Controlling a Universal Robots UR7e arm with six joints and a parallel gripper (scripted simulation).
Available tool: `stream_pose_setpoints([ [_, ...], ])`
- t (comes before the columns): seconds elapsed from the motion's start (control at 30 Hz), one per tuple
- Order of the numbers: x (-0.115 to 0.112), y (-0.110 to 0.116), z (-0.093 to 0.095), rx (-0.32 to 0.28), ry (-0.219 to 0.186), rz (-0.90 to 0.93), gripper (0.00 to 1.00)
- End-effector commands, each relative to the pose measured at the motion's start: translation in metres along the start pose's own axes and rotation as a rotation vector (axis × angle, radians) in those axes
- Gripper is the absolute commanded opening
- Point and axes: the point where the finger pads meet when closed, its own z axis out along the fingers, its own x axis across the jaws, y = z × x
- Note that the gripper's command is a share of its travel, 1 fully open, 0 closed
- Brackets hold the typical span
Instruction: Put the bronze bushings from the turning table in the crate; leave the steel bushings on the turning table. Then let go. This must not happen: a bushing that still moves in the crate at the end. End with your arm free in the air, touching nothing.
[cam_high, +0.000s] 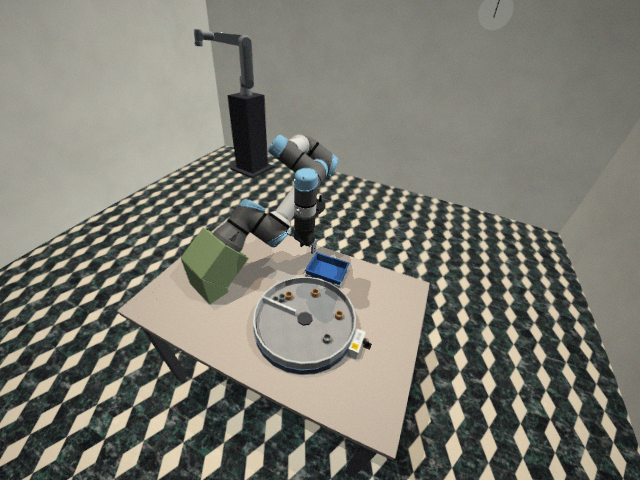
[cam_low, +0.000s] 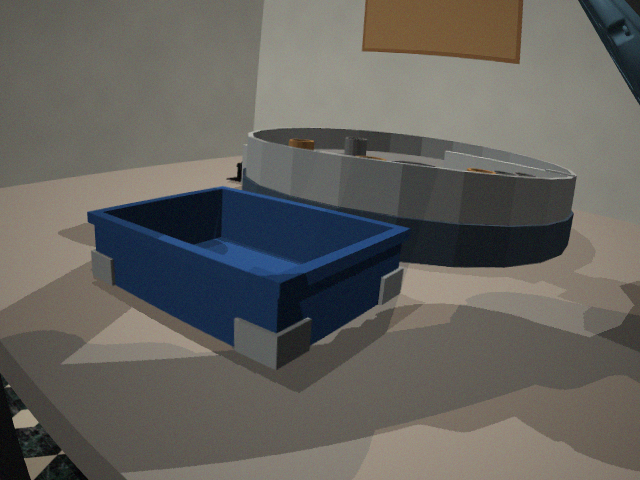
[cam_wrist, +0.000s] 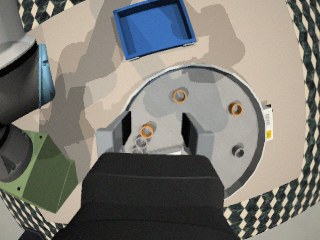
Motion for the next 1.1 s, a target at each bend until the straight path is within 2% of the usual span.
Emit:
stream_pose_setpoints([
  [0.0, -0.002, 0.005, 0.005, -0.005, 0.005, -0.001, 1.00],
  [0.2, -0.002, 0.005, 0.005, -0.005, 0.005, -0.001, 1.00],
  [0.37, -0.021, 0.027, 0.044, -0.010, 0.008, 0.000, 1.00],
  [0.77, -0.021, 0.027, 0.044, -0.010, 0.008, 0.000, 1.00],
  [0.93, -0.040, 0.049, 0.083, -0.014, 0.011, 0.001, 1.00],
  [1.07, -0.040, 0.049, 0.083, -0.014, 0.011, 0.001, 1.00],
])
